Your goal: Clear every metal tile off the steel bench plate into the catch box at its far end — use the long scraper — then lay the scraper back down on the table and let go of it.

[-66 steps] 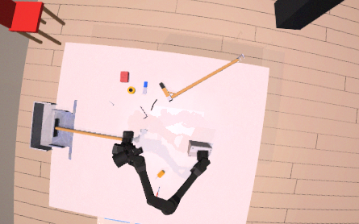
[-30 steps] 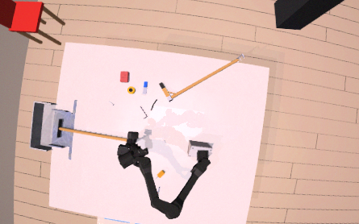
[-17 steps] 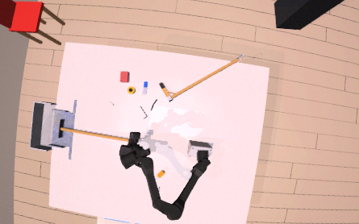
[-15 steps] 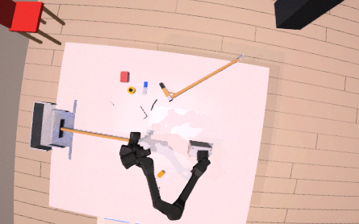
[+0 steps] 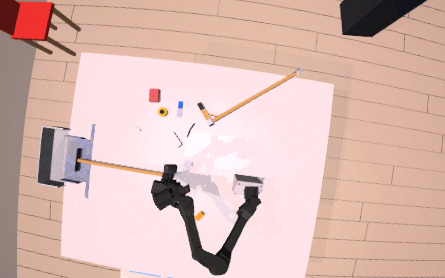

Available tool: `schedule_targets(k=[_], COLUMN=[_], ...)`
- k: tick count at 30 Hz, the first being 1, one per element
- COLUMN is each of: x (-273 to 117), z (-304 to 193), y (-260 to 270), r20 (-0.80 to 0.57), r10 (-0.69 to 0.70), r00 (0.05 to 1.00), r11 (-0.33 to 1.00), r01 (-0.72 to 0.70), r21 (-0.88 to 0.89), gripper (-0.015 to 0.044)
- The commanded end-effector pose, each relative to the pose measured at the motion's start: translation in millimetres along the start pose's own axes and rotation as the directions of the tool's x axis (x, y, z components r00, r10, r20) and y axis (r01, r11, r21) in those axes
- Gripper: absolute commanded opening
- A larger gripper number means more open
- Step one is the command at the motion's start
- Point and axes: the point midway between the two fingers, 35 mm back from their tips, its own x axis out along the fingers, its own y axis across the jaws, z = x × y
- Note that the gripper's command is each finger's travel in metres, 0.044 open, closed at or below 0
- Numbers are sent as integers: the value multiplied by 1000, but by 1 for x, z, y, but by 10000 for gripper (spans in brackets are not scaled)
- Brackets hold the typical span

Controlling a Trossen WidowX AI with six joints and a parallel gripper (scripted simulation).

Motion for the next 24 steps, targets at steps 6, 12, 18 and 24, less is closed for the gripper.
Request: schedule_targets(k=[6, 12, 18, 24], x=[-7, -11, -15, -18], z=[-7, -11, -16, -20], y=[-1, -1, -1, -1], r20=[4, 4, 4, 4], r10=[0, 0, 0, 0], r00=[1000, 1000, 1000, 1000], r11=[1000, 1000, 1000, 1000], r01=[0, 0, 0, 0], r21=[-3, -3, -3, -3], gripper=[0, 0, 0, 0])
